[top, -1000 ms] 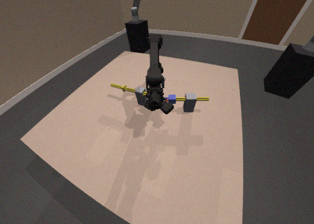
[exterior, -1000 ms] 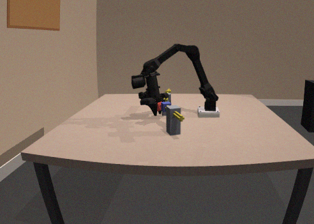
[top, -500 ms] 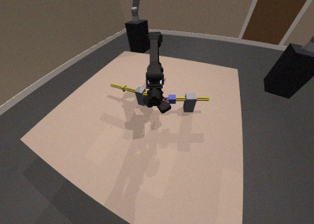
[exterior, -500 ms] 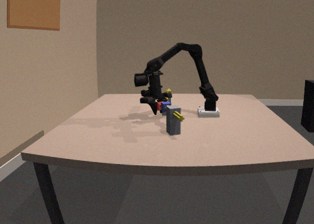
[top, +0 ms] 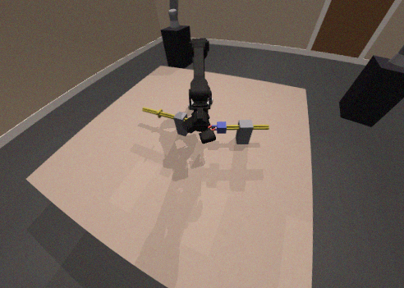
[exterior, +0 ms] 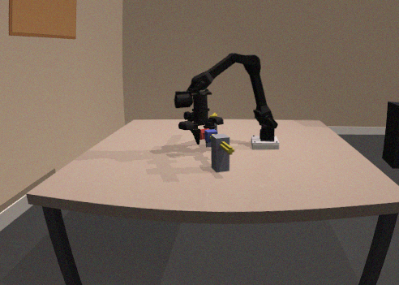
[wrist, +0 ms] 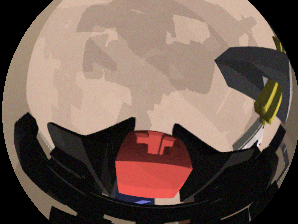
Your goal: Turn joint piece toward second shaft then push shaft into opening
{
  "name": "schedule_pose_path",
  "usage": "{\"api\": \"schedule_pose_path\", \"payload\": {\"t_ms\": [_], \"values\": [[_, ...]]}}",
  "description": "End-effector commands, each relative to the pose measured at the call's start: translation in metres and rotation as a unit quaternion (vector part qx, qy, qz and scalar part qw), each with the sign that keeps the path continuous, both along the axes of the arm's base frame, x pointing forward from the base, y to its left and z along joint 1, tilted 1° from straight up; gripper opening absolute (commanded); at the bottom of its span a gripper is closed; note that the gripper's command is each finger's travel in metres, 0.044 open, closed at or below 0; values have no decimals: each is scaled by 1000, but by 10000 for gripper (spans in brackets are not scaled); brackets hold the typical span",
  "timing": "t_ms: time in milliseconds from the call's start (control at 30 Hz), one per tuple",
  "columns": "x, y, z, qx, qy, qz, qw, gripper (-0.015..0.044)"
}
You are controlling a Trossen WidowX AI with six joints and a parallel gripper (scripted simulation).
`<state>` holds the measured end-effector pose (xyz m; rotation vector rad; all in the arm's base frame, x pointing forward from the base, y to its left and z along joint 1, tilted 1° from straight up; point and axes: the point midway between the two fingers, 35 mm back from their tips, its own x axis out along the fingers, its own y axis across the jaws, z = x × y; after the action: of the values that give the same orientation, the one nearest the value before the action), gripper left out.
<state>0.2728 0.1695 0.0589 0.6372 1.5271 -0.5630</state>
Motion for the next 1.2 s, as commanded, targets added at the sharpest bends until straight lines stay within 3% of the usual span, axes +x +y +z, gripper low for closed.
{"api": "schedule_pose_path", "payload": {"t_ms": [0, 1167], "values": [[-2, -3, 1, -10, -9, -42, 999, 0], [-26, -16, 10, -102, -40, -310, 944, 0]]}}
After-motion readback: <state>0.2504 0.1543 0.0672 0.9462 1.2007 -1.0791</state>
